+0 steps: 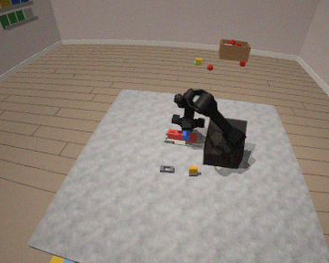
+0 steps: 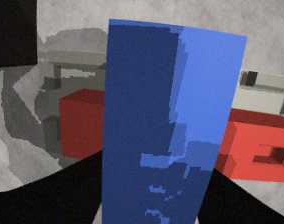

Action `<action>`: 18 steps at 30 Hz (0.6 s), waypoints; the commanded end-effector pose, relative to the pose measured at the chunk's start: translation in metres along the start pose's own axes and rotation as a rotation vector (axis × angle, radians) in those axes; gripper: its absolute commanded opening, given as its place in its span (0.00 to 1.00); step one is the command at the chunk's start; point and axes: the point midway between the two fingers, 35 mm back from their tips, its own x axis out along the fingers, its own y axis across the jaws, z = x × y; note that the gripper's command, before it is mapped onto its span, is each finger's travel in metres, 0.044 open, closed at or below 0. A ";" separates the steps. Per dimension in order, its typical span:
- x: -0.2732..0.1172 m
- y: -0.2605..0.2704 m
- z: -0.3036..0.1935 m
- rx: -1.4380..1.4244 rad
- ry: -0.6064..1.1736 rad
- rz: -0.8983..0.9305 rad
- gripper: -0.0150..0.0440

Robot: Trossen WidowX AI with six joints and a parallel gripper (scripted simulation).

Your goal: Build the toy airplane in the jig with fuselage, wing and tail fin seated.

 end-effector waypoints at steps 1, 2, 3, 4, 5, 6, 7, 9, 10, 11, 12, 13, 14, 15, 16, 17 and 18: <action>0.003 0.002 0.000 0.004 -0.003 0.006 0.59; 0.003 0.002 0.000 0.004 -0.003 0.006 0.59; 0.003 0.002 0.000 0.004 -0.003 0.006 0.59; 0.003 0.002 0.000 0.004 -0.003 0.006 0.59; 0.003 0.002 0.000 0.004 -0.003 0.006 0.59; 0.003 0.002 0.000 0.004 -0.003 0.006 0.59; 0.003 0.002 0.000 0.004 -0.003 0.006 0.59; 0.003 0.002 0.000 0.004 -0.003 0.006 0.59; 0.003 0.002 0.000 0.004 -0.003 0.006 0.59; 0.003 0.002 0.000 0.004 -0.003 0.006 0.59; 0.003 0.002 0.000 0.004 -0.003 0.006 0.59; 0.003 0.002 0.000 0.004 -0.003 0.006 0.59; 0.003 0.002 0.000 0.004 -0.003 0.006 0.59; 0.000 0.000 0.000 0.000 0.000 0.000 0.61; 0.000 0.000 0.000 0.000 0.000 0.000 0.60; 0.000 0.000 0.000 0.000 0.000 0.000 0.59; 0.000 0.000 0.000 0.000 0.000 0.000 0.58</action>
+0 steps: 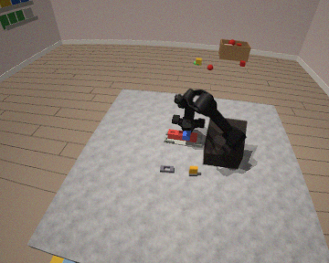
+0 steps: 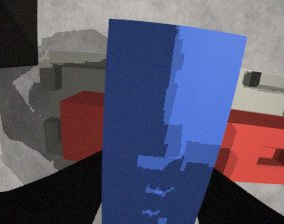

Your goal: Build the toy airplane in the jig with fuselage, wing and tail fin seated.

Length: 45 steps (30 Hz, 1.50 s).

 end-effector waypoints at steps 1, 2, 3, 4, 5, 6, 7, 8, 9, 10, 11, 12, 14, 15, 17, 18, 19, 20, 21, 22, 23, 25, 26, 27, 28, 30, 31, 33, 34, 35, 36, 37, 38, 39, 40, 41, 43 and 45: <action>-0.001 0.000 0.000 0.001 0.000 -0.001 0.56; -0.001 0.000 0.000 0.001 0.000 -0.001 0.55; -0.001 0.000 0.000 0.001 0.000 -0.001 0.54; -0.001 0.000 0.000 0.001 0.000 -0.001 0.53; -0.001 0.000 0.000 0.001 0.000 -0.001 0.52; -0.001 0.000 0.000 0.001 0.000 -0.001 0.48; -0.001 0.000 0.000 0.001 0.000 -0.001 0.43; -0.001 0.000 0.000 0.001 0.000 -0.001 0.39; -0.001 0.000 0.000 0.001 0.000 -0.001 0.34; -0.001 0.000 0.000 0.001 0.000 -0.001 0.30; -0.001 0.000 0.000 0.001 0.000 -0.001 0.34; -0.001 0.000 0.000 0.001 0.000 -0.001 0.39; -0.001 0.000 0.000 0.001 0.000 -0.001 0.48; -0.001 0.000 0.000 0.001 0.000 -0.001 0.52; -0.001 0.000 0.000 0.001 0.000 -0.001 0.61; -0.001 0.000 0.000 0.001 0.000 -0.001 0.65; -0.001 0.000 0.000 0.001 0.000 -0.001 0.70; -0.001 0.000 0.000 0.001 0.000 -0.001 0.74; -0.001 0.000 0.000 0.001 0.000 -0.001 0.79; -0.001 0.000 0.000 0.001 0.000 -0.001 0.83; -0.001 0.000 0.000 0.001 0.000 -0.001 0.88; -0.001 0.000 0.000 0.001 0.000 -0.001 0.96; -0.001 0.000 0.000 0.001 0.000 -0.001 1.00; -0.001 0.000 0.000 0.001 0.000 -0.001 1.00; -0.001 0.000 0.000 0.001 0.000 -0.001 1.00; -0.001 0.000 0.000 0.001 0.000 -0.001 1.00; -0.001 0.000 0.000 0.001 0.000 -0.001 1.00; -0.012 -0.002 -0.001 0.003 0.003 -0.002 1.00; -0.026 -0.003 -0.002 0.006 0.005 -0.002 1.00; -0.044 -0.004 -0.003 0.007 0.006 -0.001 1.00; -0.062 -0.004 -0.003 0.007 0.005 0.001 1.00; -0.076 -0.002 -0.002 0.006 0.004 0.003 1.00; -0.085 -0.001 -0.001 0.006 0.003 0.005 1.00; -0.088 -0.001 -0.001 0.005 0.002 0.005 1.00; -0.088 -0.001 -0.001 0.005 0.002 0.005 1.00; -0.088 -0.001 -0.001 0.005 0.002 0.005 1.00; -0.088 -0.004 -0.004 0.005 0.003 0.005 1.00; -0.088 -0.005 -0.005 0.005 0.003 0.005 1.00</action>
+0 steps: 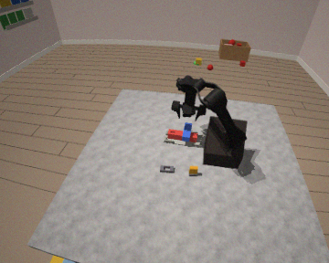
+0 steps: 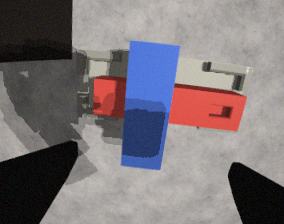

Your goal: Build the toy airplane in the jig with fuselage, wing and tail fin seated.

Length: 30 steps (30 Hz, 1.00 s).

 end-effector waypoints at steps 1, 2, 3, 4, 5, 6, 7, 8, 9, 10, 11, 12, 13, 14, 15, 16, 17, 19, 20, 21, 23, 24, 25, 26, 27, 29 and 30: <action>0.003 0.001 0.000 -0.003 -0.009 0.021 1.00; 0.003 0.001 0.000 0.013 -0.008 0.021 1.00; 0.003 0.001 0.000 0.063 -0.008 0.022 1.00; 0.003 0.001 0.000 0.146 -0.007 0.022 1.00; 0.003 0.001 0.000 0.245 -0.006 0.022 1.00; 0.003 0.001 0.000 0.345 -0.005 0.023 1.00; 0.003 0.001 0.000 0.445 -0.004 0.023 1.00; 0.003 0.001 0.000 0.544 -0.003 0.023 1.00; 0.002 0.000 0.000 0.644 -0.001 0.023 1.00; 0.002 0.000 0.000 0.744 0.000 0.023 1.00; 0.002 0.000 0.000 0.844 0.001 0.024 1.00; 0.002 0.000 0.000 0.943 0.002 0.024 1.00; 0.002 0.000 0.000 1.043 0.003 0.024 1.00; 0.002 0.000 0.000 1.143 0.005 0.024 1.00; 0.001 0.000 0.000 1.242 0.006 0.024 1.00; 0.001 0.000 0.000 1.325 0.007 0.024 1.00; 0.001 0.000 0.000 1.375 0.008 0.024 1.00; 0.001 0.000 0.000 1.391 0.008 0.024 1.00; 0.001 0.000 0.000 1.391 0.008 0.024 1.00; 0.001 0.000 0.000 1.391 0.008 0.024 1.00; 0.001 0.000 0.000 1.391 0.008 0.024 1.00; 0.001 0.000 0.000 1.391 0.008 0.024 1.00; 0.001 0.000 0.000 1.391 0.008 0.024 1.00; 0.001 0.000 0.000 1.391 0.008 0.024 1.00; 0.001 0.000 0.000 1.391 0.008 0.024 1.00; 0.001 0.000 0.000 1.391 0.008 0.024 1.00; 0.001 -0.001 0.002 1.392 0.009 0.023 1.00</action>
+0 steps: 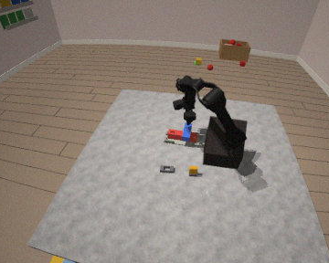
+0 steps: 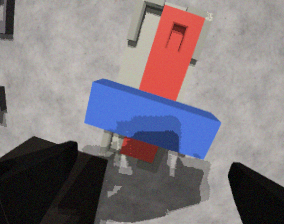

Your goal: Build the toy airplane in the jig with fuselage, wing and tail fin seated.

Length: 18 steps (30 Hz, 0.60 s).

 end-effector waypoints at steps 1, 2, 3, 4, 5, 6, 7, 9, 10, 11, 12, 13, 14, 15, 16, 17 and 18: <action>-0.002 0.009 0.003 0.016 0.005 -0.005 1.00; -0.004 0.020 0.008 0.018 0.006 -0.009 1.00; -0.006 0.033 0.012 0.020 0.006 -0.014 1.00; -0.007 0.047 0.016 0.021 0.007 -0.018 1.00; -0.009 0.061 0.020 0.022 0.007 -0.022 1.00; -0.010 0.075 0.022 0.023 0.007 -0.025 1.00; -0.010 0.089 0.024 0.024 0.007 -0.027 1.00; -0.010 0.117 0.026 0.025 0.006 -0.030 1.00; -0.010 0.131 0.025 0.026 0.005 -0.030 1.00; -0.009 0.145 0.024 0.026 0.005 -0.029 1.00; -0.008 0.158 0.023 0.026 0.004 -0.028 1.00; -0.007 0.171 0.020 0.025 0.003 -0.027 1.00; -0.006 0.184 0.017 0.025 0.003 -0.024 1.00; -0.005 0.197 0.013 0.025 0.003 -0.021 1.00; -0.003 0.209 0.009 0.024 0.003 -0.017 1.00; -0.002 0.221 0.004 0.023 0.003 -0.013 1.00; 0.000 0.232 -0.001 0.023 0.003 -0.008 1.00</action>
